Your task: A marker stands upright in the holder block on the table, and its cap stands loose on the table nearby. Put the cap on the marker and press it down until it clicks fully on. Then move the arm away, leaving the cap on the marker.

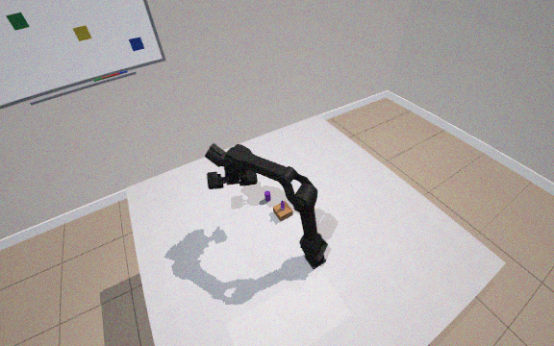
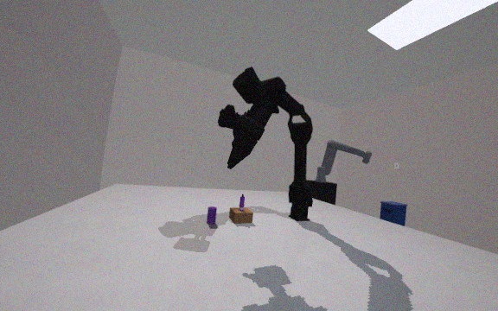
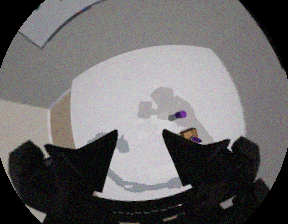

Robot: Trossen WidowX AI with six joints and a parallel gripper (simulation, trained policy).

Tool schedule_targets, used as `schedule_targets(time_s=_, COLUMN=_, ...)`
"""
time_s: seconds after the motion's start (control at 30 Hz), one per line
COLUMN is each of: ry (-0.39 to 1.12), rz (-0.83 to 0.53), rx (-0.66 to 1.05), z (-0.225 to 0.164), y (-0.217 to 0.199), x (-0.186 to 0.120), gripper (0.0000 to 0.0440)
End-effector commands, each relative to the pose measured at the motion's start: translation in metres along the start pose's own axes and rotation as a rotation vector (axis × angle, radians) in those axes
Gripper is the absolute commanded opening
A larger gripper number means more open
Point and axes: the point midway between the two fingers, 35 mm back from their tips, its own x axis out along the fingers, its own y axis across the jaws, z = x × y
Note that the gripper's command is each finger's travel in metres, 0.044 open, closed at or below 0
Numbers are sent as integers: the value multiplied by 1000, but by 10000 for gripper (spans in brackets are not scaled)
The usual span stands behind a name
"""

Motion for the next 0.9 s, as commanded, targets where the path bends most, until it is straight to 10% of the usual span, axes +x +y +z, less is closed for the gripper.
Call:
schedule_targets(time_s=0.0, ry=30, rz=-24, rx=28, z=3, y=-9, x=8, gripper=333)
schedule_targets(time_s=0.87, ry=191, rz=-155, rx=186, z=19, y=-74, x=45, gripper=330)
